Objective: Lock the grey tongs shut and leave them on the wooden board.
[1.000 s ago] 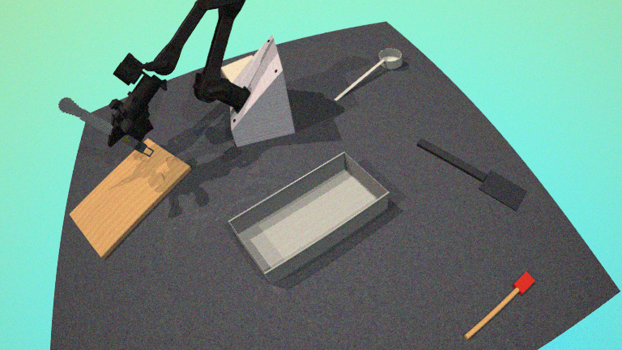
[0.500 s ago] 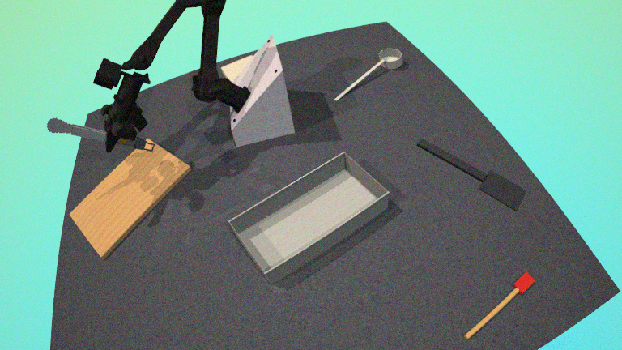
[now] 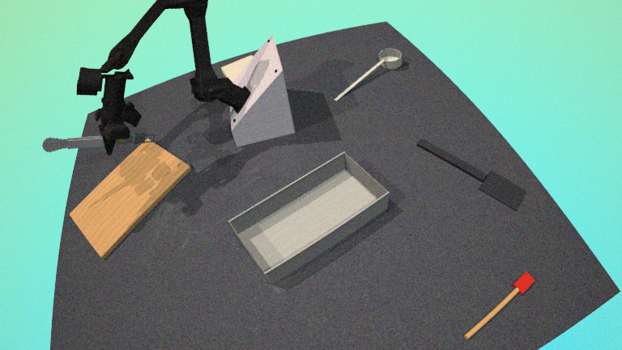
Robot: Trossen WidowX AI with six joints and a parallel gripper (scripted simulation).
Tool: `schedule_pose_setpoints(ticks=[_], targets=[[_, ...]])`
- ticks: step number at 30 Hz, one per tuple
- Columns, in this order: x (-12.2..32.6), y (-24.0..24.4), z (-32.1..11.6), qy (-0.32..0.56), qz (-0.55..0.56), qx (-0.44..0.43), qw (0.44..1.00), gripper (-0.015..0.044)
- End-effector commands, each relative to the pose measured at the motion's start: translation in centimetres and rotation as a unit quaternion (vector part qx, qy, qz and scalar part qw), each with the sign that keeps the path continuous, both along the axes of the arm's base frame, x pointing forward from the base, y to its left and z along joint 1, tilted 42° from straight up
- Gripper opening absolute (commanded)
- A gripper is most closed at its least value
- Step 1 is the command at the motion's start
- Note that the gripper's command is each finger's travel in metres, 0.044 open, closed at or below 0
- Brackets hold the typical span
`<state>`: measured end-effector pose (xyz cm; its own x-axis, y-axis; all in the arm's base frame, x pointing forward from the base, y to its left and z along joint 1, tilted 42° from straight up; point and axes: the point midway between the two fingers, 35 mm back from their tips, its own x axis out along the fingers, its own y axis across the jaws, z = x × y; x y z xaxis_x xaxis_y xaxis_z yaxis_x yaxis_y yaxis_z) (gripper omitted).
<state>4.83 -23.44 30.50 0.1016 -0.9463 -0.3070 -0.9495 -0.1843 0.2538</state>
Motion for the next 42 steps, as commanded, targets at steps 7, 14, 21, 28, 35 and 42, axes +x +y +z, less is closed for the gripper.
schedule_pose_setpoints(ticks=[7, 14, 21, 28, 35, 42], targets=[[0.0, -0.1, 0.3, 0.016, -0.020, 0.085, 0.996, -0.0150], [0.0, 0.1, 0.5, 0.031, -0.033, 0.138, 0.989, -0.0150], [-0.1, 0.4, 0.7, 0.049, -0.047, 0.189, 0.980, -0.0150], [-0.3, 0.7, 1.0, 0.071, -0.062, 0.236, 0.967, -0.0150], [-0.4, 1.0, 1.2, 0.086, -0.072, 0.265, 0.958, -0.0150], [-0.4, 1.0, 1.2, 0.086, -0.072, 0.265, 0.958, -0.0150]])
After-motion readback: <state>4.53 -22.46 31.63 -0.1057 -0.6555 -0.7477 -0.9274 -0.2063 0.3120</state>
